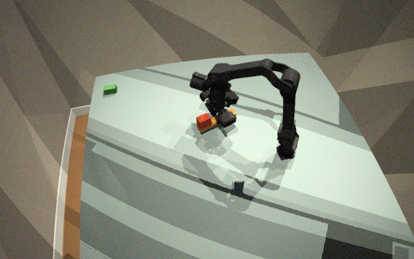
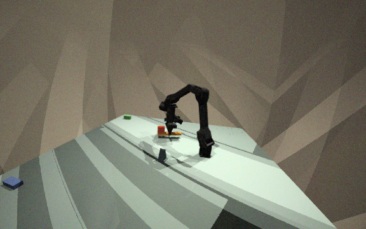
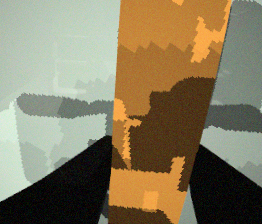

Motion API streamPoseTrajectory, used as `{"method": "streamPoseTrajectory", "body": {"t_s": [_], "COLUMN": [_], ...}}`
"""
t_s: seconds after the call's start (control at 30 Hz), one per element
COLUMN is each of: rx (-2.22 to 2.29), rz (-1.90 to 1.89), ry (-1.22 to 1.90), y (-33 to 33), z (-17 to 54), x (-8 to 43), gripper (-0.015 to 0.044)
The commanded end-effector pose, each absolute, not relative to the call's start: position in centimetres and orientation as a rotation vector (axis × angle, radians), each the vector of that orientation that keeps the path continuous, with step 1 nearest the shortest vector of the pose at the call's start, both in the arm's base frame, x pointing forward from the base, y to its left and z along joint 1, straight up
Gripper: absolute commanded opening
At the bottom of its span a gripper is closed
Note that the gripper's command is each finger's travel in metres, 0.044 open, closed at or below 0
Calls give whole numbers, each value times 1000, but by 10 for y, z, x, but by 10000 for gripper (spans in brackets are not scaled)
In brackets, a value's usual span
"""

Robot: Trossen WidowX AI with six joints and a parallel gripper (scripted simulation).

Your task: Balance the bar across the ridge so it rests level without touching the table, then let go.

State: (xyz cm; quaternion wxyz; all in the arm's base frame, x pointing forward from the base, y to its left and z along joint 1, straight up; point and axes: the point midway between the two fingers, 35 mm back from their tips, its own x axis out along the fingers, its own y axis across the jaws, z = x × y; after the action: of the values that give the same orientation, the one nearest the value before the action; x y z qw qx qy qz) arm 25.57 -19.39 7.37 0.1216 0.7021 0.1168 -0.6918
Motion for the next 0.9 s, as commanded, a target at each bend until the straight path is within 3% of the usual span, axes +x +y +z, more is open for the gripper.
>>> {"method": "streamPoseTrajectory", "body": {"t_s": [0.0,0.87], "rx": [2056,2053], "rz": [-2002,-2004], "ry": [323,319], "y": [-197,-194], "z": [89,155], "x": [259,254], "gripper": [0,0]}}
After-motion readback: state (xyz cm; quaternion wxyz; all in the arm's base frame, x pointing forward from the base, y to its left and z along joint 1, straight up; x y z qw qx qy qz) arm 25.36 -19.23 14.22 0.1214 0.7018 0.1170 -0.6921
